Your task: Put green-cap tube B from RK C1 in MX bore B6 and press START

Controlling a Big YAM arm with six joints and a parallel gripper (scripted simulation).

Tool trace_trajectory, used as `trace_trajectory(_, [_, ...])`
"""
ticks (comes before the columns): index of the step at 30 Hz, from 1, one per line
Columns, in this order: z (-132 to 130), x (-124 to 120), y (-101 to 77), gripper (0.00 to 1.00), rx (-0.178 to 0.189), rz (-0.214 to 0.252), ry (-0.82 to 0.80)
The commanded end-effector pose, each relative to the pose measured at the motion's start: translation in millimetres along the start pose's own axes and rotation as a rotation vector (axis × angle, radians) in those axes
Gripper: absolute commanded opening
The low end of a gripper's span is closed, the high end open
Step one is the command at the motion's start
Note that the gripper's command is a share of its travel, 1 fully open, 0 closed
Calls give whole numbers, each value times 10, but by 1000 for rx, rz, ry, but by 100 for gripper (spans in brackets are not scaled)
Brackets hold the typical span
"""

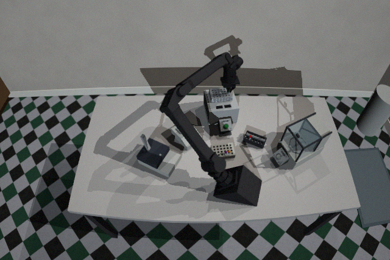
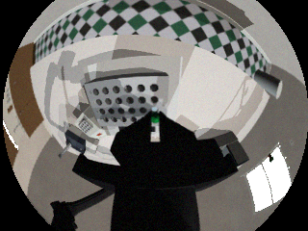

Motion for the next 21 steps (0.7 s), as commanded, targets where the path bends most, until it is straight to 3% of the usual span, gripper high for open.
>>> trace_trajectory(1, [218, 42, 18, 9, -1, -1, -33])
trace_trajectory(6, [227, 46, 12, 9, -1, -2, -34])
trace_trajectory(7, [290, 136, -111, 9, -10, -19, -68])
trace_trajectory(21, [244, 71, -10, 9, -4, -9, -40])
Point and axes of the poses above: the point where the finger pads meet when closed, its own y axis out along the fingers, its own z axis across the jaws, x = y × z, the point moved 5 cm from there along -y, back along the fingers, and after that the axes turned 15 degrees about y, right-handed, at the moved point
